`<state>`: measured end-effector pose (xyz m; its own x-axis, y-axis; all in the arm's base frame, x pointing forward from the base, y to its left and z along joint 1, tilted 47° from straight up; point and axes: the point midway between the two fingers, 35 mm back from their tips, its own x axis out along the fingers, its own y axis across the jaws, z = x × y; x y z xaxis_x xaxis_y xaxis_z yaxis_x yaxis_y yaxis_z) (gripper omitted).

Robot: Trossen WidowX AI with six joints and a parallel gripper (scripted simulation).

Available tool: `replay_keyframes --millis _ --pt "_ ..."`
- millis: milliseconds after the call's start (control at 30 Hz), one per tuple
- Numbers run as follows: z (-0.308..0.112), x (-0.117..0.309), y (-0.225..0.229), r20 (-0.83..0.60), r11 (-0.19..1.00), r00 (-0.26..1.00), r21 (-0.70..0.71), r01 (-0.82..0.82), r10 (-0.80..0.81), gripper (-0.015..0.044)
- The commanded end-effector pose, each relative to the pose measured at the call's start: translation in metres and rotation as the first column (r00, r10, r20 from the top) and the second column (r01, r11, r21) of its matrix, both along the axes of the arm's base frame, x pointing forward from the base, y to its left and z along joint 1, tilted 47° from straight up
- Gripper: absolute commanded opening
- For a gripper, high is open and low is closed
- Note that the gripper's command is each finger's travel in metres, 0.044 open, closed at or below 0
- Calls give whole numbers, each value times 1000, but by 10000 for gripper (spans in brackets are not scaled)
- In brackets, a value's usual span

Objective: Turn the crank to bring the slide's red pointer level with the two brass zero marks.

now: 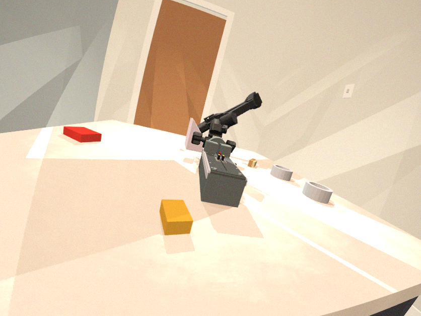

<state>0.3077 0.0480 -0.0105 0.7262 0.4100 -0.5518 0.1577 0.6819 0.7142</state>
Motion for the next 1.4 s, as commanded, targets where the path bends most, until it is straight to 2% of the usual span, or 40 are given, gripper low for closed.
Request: replay_keyframes --millis 0,1367 --pt "7 1 6 18 1000 1000 10 -22 22 0" --pt "38 2 4 19 1000 1000 10 -22 22 0"
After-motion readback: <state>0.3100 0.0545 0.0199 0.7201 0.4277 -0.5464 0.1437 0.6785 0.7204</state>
